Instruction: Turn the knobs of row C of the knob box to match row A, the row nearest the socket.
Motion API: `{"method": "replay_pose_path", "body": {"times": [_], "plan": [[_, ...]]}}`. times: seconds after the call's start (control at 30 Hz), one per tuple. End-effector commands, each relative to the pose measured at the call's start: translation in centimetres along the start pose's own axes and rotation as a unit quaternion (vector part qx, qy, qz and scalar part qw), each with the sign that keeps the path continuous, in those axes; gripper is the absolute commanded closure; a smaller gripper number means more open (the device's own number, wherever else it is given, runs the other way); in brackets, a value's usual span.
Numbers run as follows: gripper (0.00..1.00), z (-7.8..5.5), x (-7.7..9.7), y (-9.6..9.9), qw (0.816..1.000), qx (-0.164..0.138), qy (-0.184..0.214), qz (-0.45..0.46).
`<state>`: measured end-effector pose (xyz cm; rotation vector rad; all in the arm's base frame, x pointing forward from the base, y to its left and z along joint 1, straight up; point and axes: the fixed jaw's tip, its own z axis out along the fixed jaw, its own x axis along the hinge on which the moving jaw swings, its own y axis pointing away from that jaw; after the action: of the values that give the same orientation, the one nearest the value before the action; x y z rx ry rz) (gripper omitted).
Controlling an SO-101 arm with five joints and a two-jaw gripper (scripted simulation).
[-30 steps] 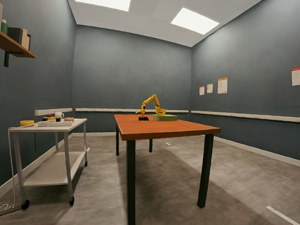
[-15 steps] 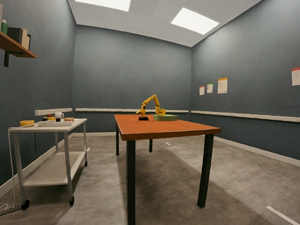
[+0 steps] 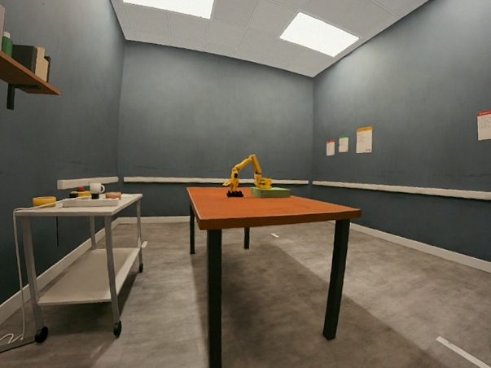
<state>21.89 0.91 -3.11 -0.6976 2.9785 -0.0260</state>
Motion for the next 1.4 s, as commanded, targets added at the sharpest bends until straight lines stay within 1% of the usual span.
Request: {"method": "replay_pose_path", "body": {"times": [0.0, 0.23, 0.47, 0.63, 1.0, 1.37], "plan": [[0.99, 1.94, 1.34, 0.70, 0.999, -0.018, 0.037, -0.025], [0.99, 1.93, 1.41, 0.69, 0.995, -0.021, 0.036, -0.086], [0.99, 1.93, 1.47, 0.67, 0.988, -0.023, 0.035, -0.147], [0.99, 1.93, 1.49, 0.67, 0.985, -0.024, 0.034, -0.165], [0.99, 1.92, 1.57, 0.63, 0.972, -0.026, 0.033, -0.232], [0.99, 1.92, 1.57, 0.64, 0.972, -0.026, 0.033, -0.232]]}}
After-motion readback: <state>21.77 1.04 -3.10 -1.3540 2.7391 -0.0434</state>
